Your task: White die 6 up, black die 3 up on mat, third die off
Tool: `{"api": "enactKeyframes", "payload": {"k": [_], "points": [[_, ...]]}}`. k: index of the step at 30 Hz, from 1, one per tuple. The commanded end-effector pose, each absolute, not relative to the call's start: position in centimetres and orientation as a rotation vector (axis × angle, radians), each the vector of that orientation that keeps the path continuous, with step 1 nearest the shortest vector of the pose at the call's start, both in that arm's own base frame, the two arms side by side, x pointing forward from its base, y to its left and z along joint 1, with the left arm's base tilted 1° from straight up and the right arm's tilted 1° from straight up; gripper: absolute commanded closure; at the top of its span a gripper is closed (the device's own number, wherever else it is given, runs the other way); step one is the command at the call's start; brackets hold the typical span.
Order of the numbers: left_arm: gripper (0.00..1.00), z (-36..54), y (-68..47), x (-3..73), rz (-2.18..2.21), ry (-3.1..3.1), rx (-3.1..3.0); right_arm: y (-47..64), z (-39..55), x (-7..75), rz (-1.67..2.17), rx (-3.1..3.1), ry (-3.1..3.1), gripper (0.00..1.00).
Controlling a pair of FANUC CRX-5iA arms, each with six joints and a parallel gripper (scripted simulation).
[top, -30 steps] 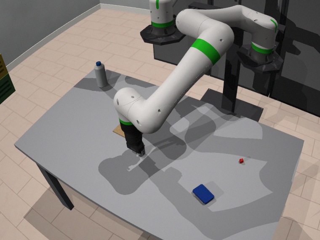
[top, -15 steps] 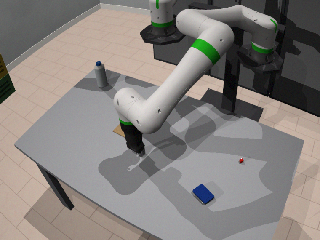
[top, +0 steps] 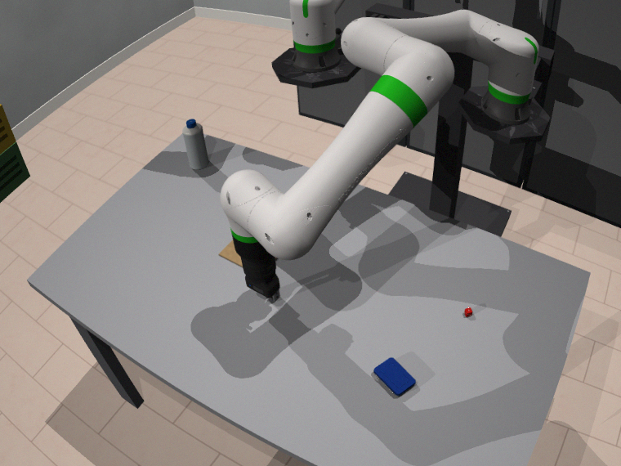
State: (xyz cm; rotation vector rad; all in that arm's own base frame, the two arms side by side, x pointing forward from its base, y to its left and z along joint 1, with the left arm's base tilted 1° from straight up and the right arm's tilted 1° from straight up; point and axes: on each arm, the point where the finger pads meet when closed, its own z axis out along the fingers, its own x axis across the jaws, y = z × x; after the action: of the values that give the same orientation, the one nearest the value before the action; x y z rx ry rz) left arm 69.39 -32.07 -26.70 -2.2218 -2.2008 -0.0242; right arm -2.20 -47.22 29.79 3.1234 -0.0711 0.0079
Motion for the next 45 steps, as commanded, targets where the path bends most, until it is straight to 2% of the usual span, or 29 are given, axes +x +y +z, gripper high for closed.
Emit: {"api": "enactKeyframes", "payload": {"k": [1, 32, 45], "points": [[0.66, -26.5, -32.1, 69.5, -0.026, -2.203, -2.224, -47.2, 29.9, -2.2, 0.007, 3.121, -0.071, 0.0], [0.66, -25.6, -32.2, 69.5, -0.026, -2.203, -2.224, -47.2, 29.9, -2.2, 0.007, 3.121, -0.071, 0.0], [0.66, -17.2, -32.3, 69.5, -0.026, -2.203, -2.224, -47.2, 29.9, -2.2, 0.007, 3.121, -0.071, 0.0]]}}
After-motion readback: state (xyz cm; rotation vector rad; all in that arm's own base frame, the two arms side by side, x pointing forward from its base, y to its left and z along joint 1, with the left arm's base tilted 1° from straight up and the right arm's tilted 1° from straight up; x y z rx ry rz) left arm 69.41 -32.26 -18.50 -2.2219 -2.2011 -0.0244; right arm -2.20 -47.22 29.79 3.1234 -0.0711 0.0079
